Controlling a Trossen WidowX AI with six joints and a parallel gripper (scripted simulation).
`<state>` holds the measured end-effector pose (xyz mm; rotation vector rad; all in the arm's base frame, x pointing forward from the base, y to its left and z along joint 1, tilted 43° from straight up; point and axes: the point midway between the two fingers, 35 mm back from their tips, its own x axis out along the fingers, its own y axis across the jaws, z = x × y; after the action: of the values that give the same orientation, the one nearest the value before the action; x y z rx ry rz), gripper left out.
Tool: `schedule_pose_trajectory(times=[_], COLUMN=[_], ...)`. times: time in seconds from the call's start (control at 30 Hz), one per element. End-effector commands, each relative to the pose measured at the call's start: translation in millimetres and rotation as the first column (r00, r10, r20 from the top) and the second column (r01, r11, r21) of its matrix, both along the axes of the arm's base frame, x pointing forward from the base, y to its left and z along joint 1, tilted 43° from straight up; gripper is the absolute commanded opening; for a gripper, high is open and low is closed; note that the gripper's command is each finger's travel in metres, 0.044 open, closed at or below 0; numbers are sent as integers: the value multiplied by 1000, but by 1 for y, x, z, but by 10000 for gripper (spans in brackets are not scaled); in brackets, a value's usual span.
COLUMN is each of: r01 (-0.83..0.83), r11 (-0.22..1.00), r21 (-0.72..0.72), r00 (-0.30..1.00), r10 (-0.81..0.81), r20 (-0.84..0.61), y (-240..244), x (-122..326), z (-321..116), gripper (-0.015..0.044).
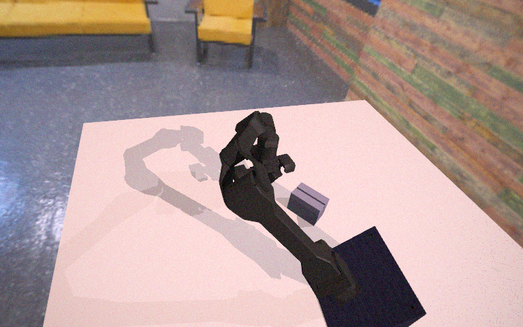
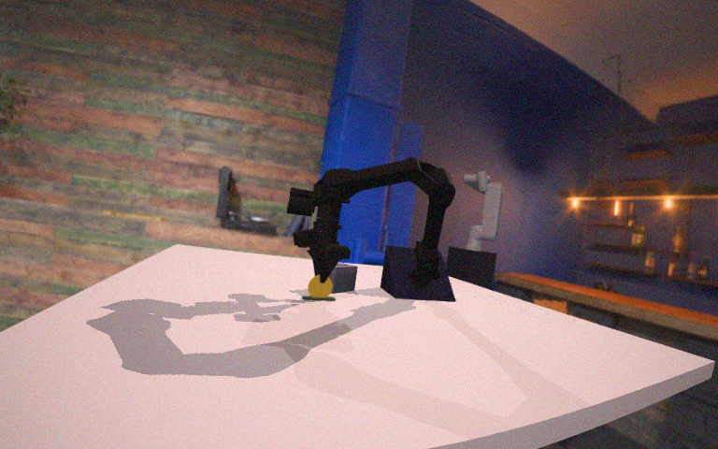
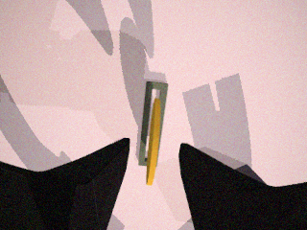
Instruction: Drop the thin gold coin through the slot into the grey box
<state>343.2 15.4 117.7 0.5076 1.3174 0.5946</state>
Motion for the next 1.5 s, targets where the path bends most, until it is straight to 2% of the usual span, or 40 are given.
schedule_pose_trajectory(times=[0.0,0.67,0.87,1.47], r01=[4,3,3,4], r11=[1000,1000,1000,1000], r21=[5,9,9,6], r00=[1000,1000,1000,1000], r10=[-3,-3,-3,-4], r20=[-7,-6,-6,-7], y=[5,26,26,14], x=[0,2,2,2], z=[-6,-27,-27,-16], gripper=[161,161,3,0])
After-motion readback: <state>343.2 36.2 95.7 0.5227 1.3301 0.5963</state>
